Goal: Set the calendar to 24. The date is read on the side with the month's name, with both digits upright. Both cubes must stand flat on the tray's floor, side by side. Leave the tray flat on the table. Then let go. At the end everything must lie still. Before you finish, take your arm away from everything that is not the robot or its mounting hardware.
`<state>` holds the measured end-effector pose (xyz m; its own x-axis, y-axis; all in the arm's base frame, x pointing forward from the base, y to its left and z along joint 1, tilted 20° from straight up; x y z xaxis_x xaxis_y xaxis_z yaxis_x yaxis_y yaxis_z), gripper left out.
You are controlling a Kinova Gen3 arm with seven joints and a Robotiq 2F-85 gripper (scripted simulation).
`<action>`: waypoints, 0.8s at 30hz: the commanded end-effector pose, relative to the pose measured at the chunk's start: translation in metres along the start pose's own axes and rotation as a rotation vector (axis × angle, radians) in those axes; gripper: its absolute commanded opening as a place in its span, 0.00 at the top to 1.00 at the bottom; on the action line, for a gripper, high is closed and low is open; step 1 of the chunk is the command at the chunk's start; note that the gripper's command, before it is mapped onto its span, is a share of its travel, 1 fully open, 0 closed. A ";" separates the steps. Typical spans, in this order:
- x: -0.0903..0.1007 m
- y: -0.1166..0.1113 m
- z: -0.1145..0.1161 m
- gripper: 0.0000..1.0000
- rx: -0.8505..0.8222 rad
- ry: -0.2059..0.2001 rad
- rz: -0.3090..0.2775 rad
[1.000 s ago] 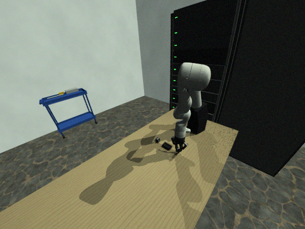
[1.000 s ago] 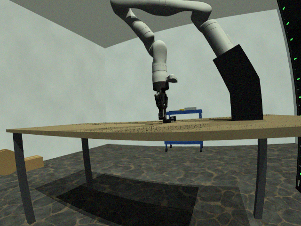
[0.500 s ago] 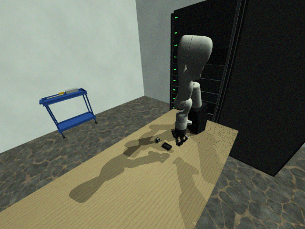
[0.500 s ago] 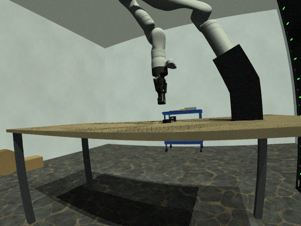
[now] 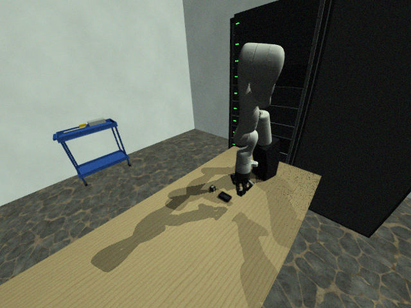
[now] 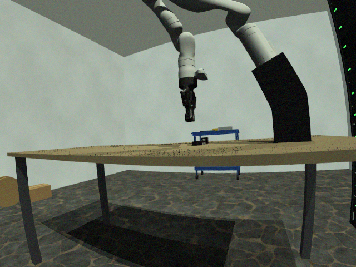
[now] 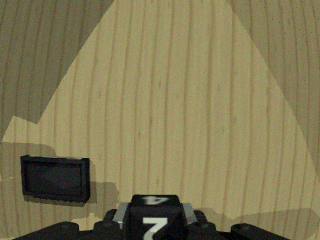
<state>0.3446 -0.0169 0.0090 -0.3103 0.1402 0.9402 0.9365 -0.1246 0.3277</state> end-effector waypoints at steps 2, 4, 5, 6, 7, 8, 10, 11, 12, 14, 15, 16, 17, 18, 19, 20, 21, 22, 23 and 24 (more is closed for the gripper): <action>0.003 0.005 -0.031 0.74 0.011 -0.001 -0.005; 0.004 0.007 -0.055 0.74 0.011 -0.002 -0.005; 0.006 0.007 -0.067 0.74 0.010 -0.002 -0.005; 0.007 0.007 -0.079 0.74 0.010 -0.002 -0.007; 0.008 0.007 -0.090 0.74 0.010 -0.002 -0.008; 0.009 0.006 -0.100 0.74 0.009 -0.002 -0.010; 0.010 0.004 -0.113 0.74 0.011 0.003 -0.011; 0.011 0.004 -0.116 0.74 0.011 0.004 -0.011; 0.011 0.000 -0.120 0.74 0.011 -0.001 0.001; 0.011 0.000 -0.120 0.74 0.011 -0.001 0.001; 0.012 0.000 -0.123 0.74 0.000 -0.008 -0.002; 0.012 0.000 -0.123 0.74 0.000 -0.008 -0.002; 0.012 0.000 -0.123 0.74 0.000 -0.008 -0.002; 0.012 0.000 -0.123 0.74 0.000 -0.008 -0.002; 0.012 0.000 -0.123 0.74 0.000 -0.008 -0.002; 0.012 0.000 -0.123 0.74 0.000 -0.008 -0.002; 0.012 0.000 -0.123 0.74 0.000 -0.008 -0.001; 0.012 0.000 -0.123 0.74 0.000 -0.008 -0.001; 0.012 0.000 -0.123 0.74 0.000 -0.008 -0.001; 0.012 0.000 -0.123 0.74 0.000 -0.008 -0.001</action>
<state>0.3180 -0.1344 0.0297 -0.3002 0.1496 0.9421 0.9391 -0.1268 0.3194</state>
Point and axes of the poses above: the point where the finger pads meet when closed, its own x axis back along the fingers, its own z axis across the jaws, y = z × x, the point moved 6 cm from there along x, back along the fingers, and after that the axes turned 1 degree about -x, right-handed, at the moved point
